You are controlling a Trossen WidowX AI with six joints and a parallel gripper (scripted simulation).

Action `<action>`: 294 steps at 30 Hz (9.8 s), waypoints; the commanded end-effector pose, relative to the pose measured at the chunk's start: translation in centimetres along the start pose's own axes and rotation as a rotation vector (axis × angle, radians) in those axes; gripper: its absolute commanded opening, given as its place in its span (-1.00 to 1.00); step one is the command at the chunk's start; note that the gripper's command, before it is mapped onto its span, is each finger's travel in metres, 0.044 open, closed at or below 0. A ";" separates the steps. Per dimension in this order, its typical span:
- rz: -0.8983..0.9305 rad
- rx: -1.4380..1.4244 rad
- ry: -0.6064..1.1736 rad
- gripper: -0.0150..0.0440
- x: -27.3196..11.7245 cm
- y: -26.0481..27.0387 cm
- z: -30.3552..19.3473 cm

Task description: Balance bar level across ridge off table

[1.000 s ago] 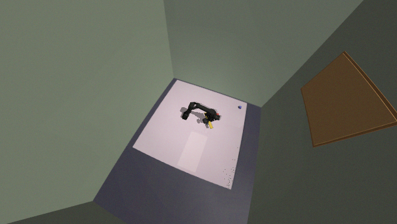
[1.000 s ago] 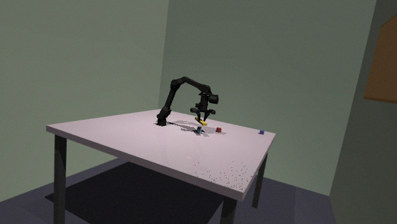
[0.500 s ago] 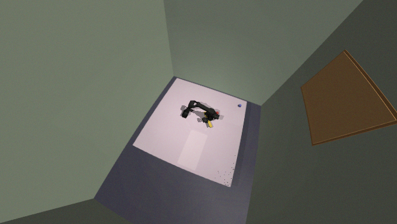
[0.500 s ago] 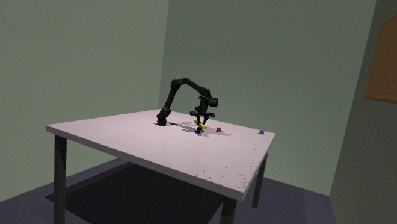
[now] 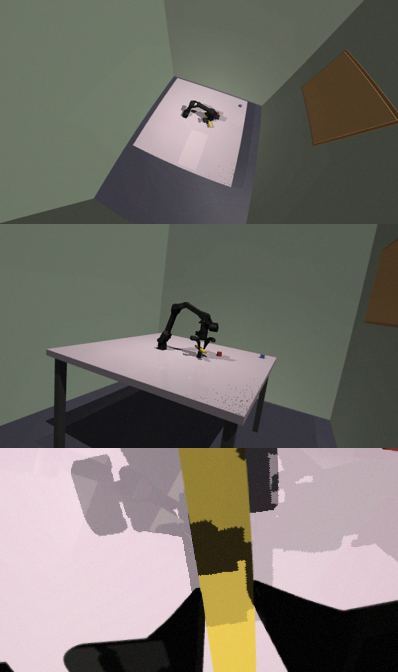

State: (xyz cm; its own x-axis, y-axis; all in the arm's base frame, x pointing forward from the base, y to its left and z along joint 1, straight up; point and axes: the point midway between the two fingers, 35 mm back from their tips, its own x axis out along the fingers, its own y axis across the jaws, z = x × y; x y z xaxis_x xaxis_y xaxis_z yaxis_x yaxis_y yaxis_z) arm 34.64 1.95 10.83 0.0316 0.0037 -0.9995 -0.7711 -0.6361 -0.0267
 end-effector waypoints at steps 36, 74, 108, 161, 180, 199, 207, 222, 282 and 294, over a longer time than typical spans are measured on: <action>0.001 -0.004 0.002 -0.49 0.3 0.0 0.0; 0.001 -0.004 0.002 -0.49 0.6 0.0 0.0; 0.001 -0.004 0.002 -0.49 0.9 0.0 0.0; 0.001 -0.004 0.002 -0.49 1.0 0.1 0.0; -0.003 0.000 0.002 -0.49 0.9 0.0 0.0; -0.003 0.000 0.002 0.07 0.9 0.0 0.0; -0.003 0.000 0.002 0.07 0.9 0.0 0.0; -0.003 0.000 0.002 0.08 0.9 0.0 0.0; -0.002 0.001 0.002 1.00 -9.1 0.0 0.0; -0.002 0.001 0.002 1.00 -9.1 0.0 0.0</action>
State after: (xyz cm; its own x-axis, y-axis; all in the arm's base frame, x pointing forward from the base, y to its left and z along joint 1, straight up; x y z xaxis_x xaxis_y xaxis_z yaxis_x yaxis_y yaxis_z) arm 34.33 1.92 19.85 0.0351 0.0042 -0.9994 -0.7713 -0.6358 -0.0298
